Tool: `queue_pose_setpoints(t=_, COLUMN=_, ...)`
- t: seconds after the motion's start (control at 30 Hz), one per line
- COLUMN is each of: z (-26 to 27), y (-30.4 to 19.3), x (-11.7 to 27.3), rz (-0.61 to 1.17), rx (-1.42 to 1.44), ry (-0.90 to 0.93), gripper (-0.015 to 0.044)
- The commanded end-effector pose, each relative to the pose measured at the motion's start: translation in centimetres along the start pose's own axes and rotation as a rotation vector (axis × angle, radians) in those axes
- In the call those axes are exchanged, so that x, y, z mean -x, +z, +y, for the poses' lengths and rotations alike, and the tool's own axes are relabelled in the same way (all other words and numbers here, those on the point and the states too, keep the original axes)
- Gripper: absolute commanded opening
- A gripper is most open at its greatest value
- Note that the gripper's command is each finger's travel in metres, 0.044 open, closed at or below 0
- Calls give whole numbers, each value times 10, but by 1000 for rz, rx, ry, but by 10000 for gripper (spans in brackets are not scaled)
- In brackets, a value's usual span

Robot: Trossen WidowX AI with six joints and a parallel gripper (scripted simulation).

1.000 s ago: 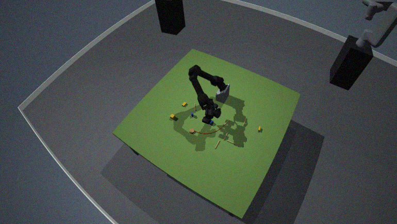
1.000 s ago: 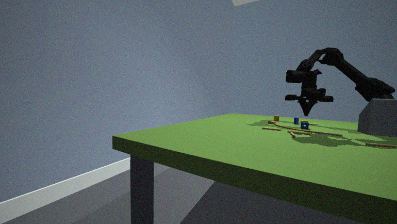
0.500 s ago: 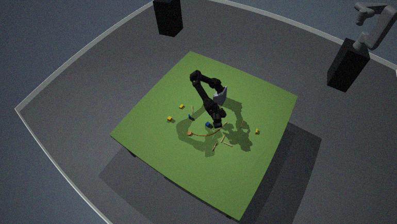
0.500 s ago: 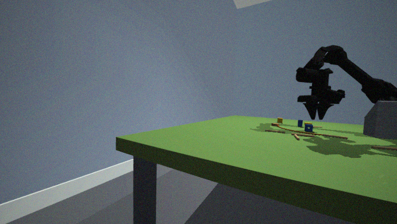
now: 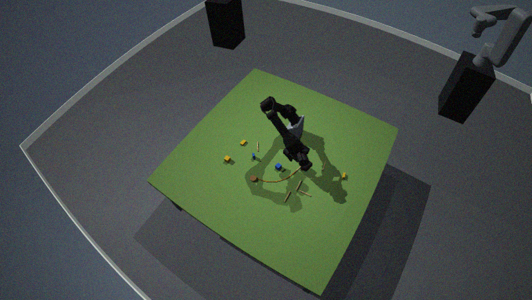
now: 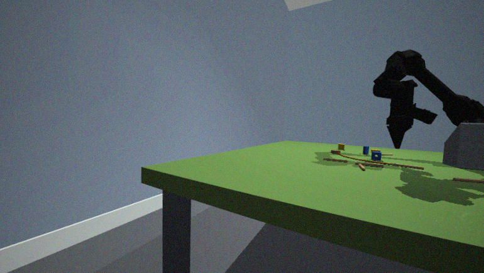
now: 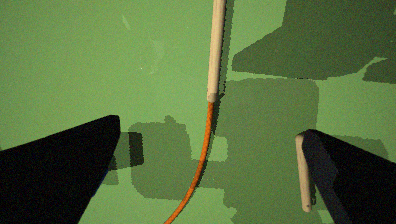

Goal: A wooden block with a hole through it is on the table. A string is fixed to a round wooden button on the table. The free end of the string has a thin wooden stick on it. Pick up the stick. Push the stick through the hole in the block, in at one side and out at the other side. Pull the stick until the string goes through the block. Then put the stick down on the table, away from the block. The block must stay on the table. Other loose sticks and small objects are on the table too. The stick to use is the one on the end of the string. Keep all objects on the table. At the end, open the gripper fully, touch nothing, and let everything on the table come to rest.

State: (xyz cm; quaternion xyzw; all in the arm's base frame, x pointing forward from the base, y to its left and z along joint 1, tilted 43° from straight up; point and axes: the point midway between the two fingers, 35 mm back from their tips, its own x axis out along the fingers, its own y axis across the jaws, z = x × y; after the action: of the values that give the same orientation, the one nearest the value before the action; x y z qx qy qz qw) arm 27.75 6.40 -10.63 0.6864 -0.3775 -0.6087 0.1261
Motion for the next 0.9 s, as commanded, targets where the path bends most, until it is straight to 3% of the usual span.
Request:
queue_pose_setpoints(t=0.0, z=-2, y=1, x=1, rz=-3, rx=19, ry=-3, gripper=387)
queue_pose_setpoints(t=0.33, z=-2, y=1, x=1, rz=-3, rx=19, ry=-3, gripper=125)
queue_pose_setpoints(t=0.87, z=-2, y=1, x=-3, rz=-3, rx=19, ry=-3, gripper=122)
